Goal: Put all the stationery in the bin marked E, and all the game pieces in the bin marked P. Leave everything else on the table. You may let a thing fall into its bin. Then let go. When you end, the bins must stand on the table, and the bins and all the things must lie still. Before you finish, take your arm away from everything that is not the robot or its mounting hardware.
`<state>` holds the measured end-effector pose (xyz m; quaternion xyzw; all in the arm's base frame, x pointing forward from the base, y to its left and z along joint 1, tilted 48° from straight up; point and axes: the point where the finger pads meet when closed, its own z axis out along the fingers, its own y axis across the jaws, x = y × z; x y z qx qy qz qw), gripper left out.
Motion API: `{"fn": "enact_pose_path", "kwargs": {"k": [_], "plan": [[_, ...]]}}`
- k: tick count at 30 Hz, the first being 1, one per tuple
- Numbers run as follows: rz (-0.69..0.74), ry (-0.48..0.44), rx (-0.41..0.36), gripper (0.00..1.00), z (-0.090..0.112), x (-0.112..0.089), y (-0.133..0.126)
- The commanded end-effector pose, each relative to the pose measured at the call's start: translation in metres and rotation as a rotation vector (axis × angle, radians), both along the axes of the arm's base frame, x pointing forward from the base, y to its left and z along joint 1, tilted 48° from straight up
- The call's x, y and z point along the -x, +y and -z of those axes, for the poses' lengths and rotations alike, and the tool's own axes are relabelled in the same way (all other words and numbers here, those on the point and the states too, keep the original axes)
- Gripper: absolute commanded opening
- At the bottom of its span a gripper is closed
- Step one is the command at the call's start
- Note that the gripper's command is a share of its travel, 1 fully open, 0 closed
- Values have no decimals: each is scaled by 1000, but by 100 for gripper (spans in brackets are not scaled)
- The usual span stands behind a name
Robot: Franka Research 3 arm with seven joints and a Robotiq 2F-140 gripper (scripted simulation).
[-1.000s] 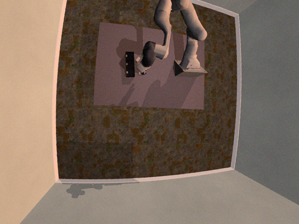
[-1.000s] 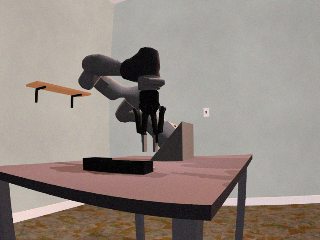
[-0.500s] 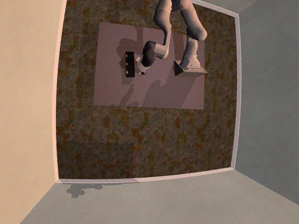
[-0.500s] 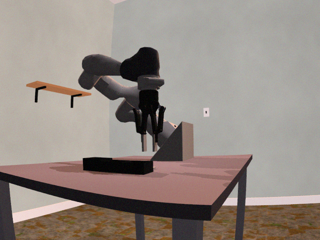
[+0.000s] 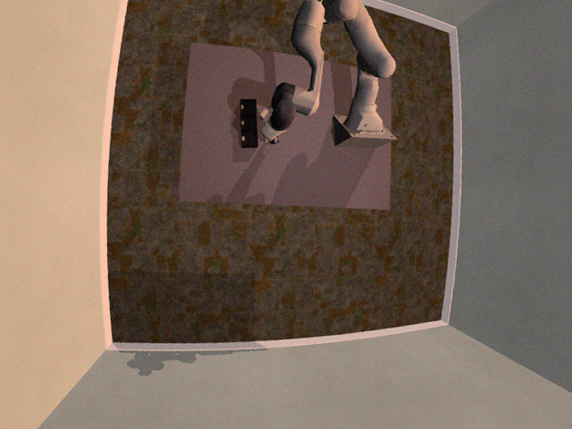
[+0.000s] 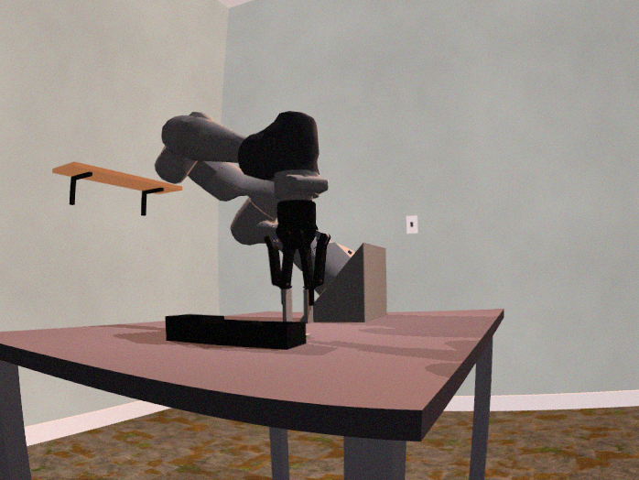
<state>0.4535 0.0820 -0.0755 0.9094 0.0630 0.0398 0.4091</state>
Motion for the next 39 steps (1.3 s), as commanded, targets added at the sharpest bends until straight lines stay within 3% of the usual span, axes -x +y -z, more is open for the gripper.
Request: {"fn": "enact_pose_path", "kwargs": {"k": [1, 21, 39], "plan": [[0, -12, -12, 25, 9, -3, -4], [0, -12, -12, 25, 22, -8, -17], [0, -12, -12, 25, 22, -6, -18]]}}
